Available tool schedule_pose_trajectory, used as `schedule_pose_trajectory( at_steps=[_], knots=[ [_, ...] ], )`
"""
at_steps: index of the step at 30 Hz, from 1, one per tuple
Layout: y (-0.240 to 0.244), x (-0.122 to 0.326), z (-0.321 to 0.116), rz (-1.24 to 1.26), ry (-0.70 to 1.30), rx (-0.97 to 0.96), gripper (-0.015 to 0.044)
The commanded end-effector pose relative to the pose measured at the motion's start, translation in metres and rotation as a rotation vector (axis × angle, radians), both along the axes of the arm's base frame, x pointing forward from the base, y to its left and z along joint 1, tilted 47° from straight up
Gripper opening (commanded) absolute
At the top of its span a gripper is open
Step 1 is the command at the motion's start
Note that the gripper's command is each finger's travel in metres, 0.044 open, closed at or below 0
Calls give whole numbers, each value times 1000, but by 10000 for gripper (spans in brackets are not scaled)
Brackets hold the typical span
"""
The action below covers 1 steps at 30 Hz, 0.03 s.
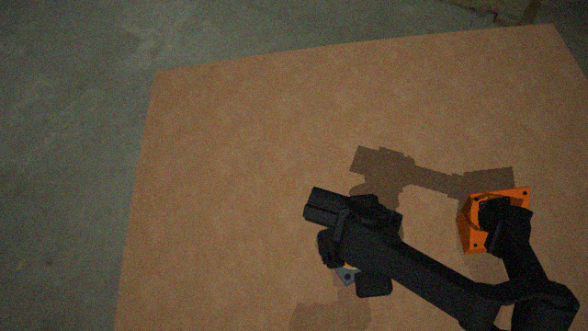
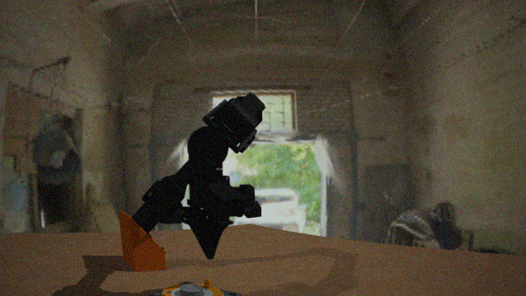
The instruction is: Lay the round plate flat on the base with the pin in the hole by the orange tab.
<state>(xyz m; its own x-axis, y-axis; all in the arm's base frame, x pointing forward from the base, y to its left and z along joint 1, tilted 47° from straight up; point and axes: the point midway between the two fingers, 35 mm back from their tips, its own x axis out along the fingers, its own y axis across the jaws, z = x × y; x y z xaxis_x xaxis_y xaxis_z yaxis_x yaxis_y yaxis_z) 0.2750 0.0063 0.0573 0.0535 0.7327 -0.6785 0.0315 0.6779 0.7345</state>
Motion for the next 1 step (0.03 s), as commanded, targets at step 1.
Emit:
schedule_pose_trajectory(
  at_steps=[1],
  knots=[
    [0, 0, 0, -2, 2, 0, 0]
  ],
)
